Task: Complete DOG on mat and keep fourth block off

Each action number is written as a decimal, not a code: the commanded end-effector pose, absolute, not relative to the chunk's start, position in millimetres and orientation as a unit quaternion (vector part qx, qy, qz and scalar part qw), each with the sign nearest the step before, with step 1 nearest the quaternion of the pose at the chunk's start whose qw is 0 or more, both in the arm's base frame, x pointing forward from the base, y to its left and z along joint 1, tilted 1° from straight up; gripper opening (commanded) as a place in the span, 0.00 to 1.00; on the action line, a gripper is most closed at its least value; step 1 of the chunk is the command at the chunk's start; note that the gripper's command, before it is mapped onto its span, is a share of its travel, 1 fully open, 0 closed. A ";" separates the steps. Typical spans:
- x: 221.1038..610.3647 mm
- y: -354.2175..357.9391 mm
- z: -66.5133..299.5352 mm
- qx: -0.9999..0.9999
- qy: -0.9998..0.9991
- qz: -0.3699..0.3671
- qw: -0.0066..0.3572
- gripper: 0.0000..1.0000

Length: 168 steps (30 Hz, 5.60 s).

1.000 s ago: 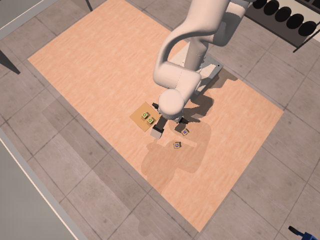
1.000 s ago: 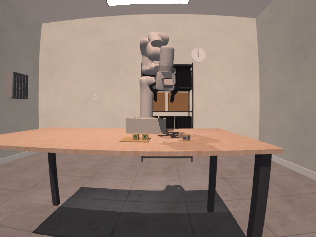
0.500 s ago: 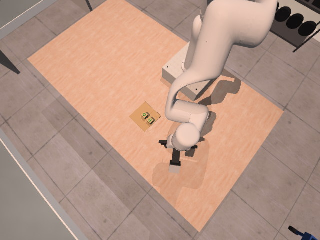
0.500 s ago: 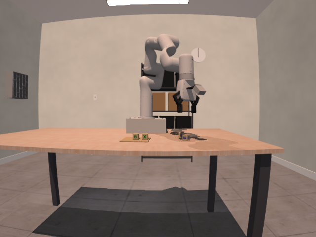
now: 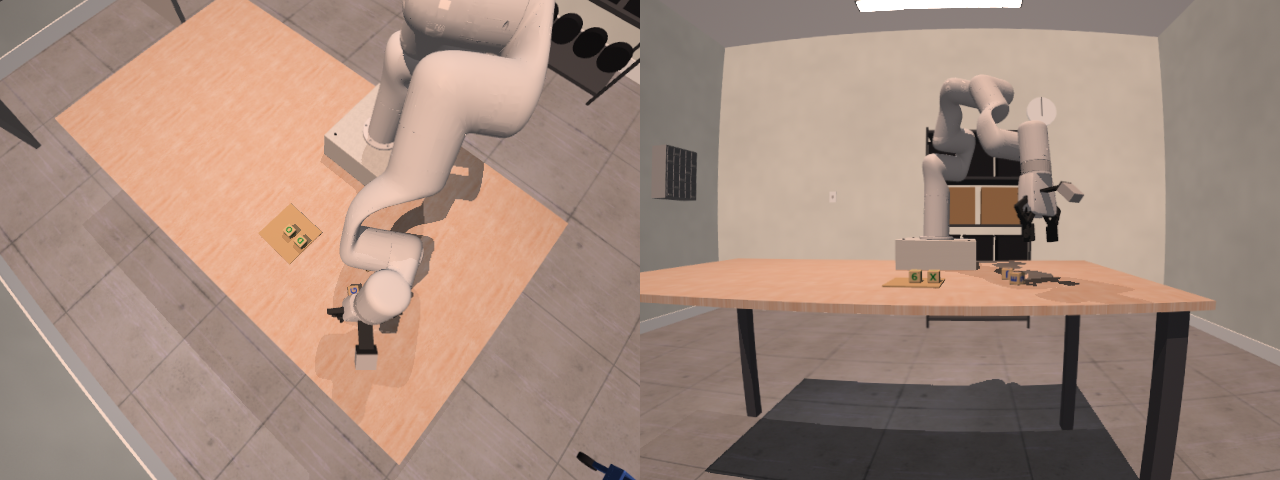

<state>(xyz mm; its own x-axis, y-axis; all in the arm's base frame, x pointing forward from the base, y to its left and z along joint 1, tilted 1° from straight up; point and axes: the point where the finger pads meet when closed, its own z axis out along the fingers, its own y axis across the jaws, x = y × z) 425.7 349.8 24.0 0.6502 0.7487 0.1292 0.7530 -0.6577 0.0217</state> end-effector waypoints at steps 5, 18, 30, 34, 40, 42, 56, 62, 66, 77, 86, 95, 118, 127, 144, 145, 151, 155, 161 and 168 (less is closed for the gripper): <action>426.6 351.1 25.1 -0.908 -0.414 -0.065 0.017 1.00; 426.6 351.1 25.1 -0.908 -0.414 -0.065 0.017 1.00; 426.6 351.1 25.1 -0.908 -0.414 -0.065 0.017 1.00; 426.6 351.1 25.1 -0.908 -0.414 -0.065 0.017 1.00; 426.6 351.1 25.1 -0.908 -0.414 -0.065 0.017 1.00; 426.6 351.0 25.1 -0.908 -0.413 -0.065 0.017 1.00; 420.0 339.7 27.1 -0.949 -0.313 -0.038 0.014 1.00; 413.7 329.3 29.5 -0.975 -0.220 -0.015 0.007 1.00; 409.8 323.4 31.1 -0.986 -0.165 -0.002 0.001 1.00; 399.7 308.3 36.2 -0.999 -0.024 0.027 -0.020 1.00; 390.1 294.7 41.8 -0.993 0.101 0.047 -0.044 1.00; 380.9 282.5 47.8 -0.973 0.213 0.061 -0.070 1.00; 354.2 249.6 68.4 -0.853 0.494 0.071 -0.154 1.00; 343.8 237.6 77.7 -0.786 0.586 0.063 -0.187 1.00; 322.5 214.5 98.5 -0.626 0.738 0.029 -0.251 1.00; 321.3 213.3 99.7 -0.616 0.745 0.027 -0.254 1.00; 313.2 204.9 108.4 -0.548 0.790 0.008 -0.276 1.00; 308.1 199.8 114.0 -0.504 0.814 -0.006 -0.289 1.00; 305.4 197.1 117.0 -0.480 0.826 -0.014 -0.295 1.00; 304.4 196.1 118.2 -0.471 0.830 -0.017 -0.297 1.00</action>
<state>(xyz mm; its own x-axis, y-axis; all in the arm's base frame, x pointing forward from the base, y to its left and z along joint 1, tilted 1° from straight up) 303.8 195.8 116.9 -0.3746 -0.7744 0.5099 -0.7936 0.5521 0.2555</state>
